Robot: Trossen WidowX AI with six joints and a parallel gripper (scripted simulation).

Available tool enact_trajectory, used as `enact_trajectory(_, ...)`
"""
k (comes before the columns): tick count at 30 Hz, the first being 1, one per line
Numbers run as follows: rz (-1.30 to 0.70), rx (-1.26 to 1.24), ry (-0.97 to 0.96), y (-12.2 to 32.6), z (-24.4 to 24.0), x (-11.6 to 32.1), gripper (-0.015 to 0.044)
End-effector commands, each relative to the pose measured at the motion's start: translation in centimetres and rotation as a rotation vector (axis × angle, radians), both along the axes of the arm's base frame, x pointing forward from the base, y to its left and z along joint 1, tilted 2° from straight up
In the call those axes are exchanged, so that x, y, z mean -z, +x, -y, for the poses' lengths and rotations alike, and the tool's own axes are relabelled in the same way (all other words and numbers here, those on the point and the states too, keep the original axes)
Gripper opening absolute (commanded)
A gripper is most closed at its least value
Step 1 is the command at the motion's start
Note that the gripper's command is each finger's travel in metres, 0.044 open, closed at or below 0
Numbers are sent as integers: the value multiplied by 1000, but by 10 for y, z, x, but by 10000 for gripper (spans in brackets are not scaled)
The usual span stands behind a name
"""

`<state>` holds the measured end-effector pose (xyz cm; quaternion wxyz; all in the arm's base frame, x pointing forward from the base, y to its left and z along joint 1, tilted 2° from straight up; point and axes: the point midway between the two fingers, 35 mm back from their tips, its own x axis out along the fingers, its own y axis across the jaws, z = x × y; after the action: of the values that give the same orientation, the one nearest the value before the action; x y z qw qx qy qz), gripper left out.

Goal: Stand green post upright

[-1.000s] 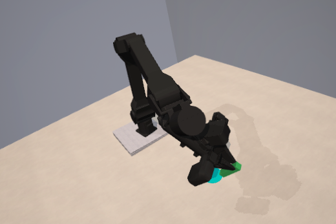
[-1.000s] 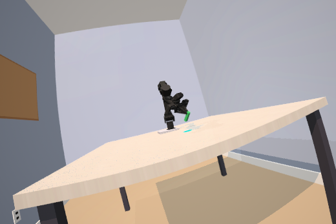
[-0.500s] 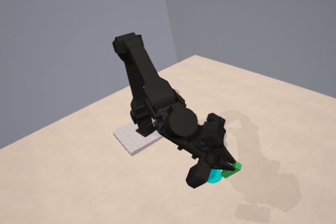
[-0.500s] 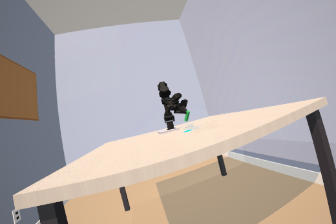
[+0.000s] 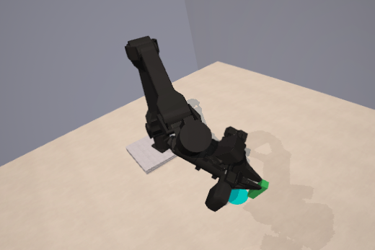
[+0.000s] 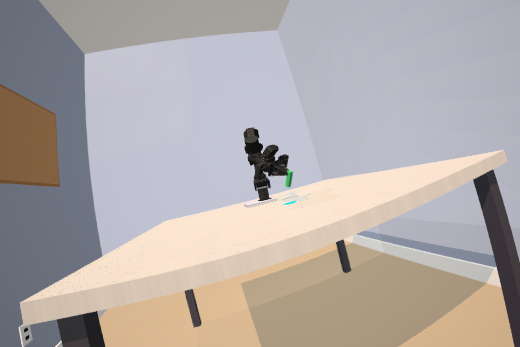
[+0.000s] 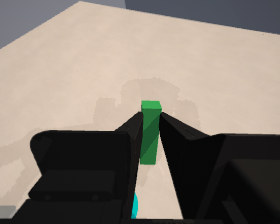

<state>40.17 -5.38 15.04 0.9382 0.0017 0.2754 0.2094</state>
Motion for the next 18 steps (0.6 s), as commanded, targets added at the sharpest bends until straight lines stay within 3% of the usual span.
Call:
enact_trajectory(1,25,1,15,-3,1,-2,23)
enact_trajectory(18,113,-10,55,-9,3,-5,23)
